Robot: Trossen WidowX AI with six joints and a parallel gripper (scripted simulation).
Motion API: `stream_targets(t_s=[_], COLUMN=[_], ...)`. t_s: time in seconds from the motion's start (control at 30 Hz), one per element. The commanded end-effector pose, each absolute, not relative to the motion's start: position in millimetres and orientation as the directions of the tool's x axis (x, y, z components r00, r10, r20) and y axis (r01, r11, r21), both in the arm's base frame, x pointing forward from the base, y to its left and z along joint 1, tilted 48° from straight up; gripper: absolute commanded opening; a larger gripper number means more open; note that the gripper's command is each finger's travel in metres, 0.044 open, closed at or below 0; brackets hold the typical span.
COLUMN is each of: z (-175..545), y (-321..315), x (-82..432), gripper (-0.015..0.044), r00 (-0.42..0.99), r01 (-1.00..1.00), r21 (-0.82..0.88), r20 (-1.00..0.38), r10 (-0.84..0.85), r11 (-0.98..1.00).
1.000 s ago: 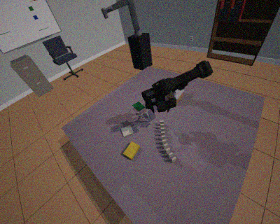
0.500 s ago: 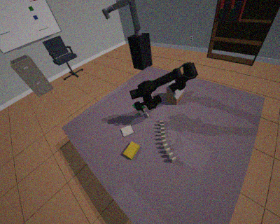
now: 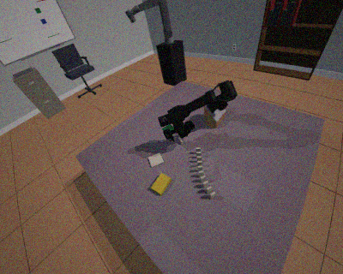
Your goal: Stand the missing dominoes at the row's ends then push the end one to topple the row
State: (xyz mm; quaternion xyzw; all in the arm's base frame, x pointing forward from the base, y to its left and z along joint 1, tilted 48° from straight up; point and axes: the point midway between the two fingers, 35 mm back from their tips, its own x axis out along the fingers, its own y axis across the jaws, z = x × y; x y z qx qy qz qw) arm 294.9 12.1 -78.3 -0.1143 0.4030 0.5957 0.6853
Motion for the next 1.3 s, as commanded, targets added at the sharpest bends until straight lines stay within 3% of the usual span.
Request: stream_targets(t_s=[0.0,0.6,1.1,1.27], z=[-99.3,-109.8,-109.8,-109.8], y=[35.4,47.9,47.9,47.9], x=[289.9,286.4,286.4,286.4], gripper=[0.0440,0.0440,0.0046,0.0030], r00=[-0.045,-0.045,-0.045,-0.045], r01=[-0.905,-0.905,-0.905,-0.905], r21=[0.338,0.339,0.339,0.339], r20=[-0.679,-0.677,-0.677,-0.677], r10=[0.733,0.734,0.734,0.734], r11=[0.258,0.257,0.257,0.257])
